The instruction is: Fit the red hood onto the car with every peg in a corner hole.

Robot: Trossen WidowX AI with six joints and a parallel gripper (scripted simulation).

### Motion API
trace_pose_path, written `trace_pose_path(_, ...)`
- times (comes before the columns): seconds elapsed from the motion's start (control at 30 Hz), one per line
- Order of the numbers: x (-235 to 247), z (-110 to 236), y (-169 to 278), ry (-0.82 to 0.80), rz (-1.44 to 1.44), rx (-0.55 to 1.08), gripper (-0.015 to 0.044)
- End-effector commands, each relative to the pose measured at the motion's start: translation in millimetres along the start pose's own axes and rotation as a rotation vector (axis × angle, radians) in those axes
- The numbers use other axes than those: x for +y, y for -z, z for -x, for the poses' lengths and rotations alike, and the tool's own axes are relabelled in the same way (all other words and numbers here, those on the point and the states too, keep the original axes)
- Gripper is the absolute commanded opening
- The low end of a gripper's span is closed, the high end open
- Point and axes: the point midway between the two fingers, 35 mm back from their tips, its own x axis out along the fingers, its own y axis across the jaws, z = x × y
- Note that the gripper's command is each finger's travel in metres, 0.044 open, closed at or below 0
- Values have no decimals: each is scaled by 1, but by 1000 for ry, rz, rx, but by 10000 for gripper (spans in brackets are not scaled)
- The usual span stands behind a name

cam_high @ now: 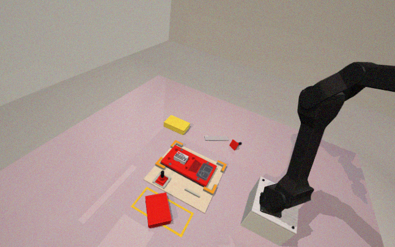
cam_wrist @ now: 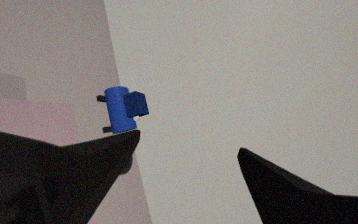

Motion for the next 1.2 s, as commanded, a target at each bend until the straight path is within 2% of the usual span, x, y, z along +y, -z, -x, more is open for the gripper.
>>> trace_pose_path(0.0, 7, -17, 24, -18, -64, 75, 440)
trace_pose_path(0.33, 17, -54, 104, -19, -252, 287, 440)
trace_pose_path(0.6, 26, -70, 179, 16, -479, 478, 440)
trace_pose_path(0.9, 38, -71, 272, 85, -748, 707, 440)
trace_pose_path(1.17, 53, -52, 344, 159, -983, 883, 440)
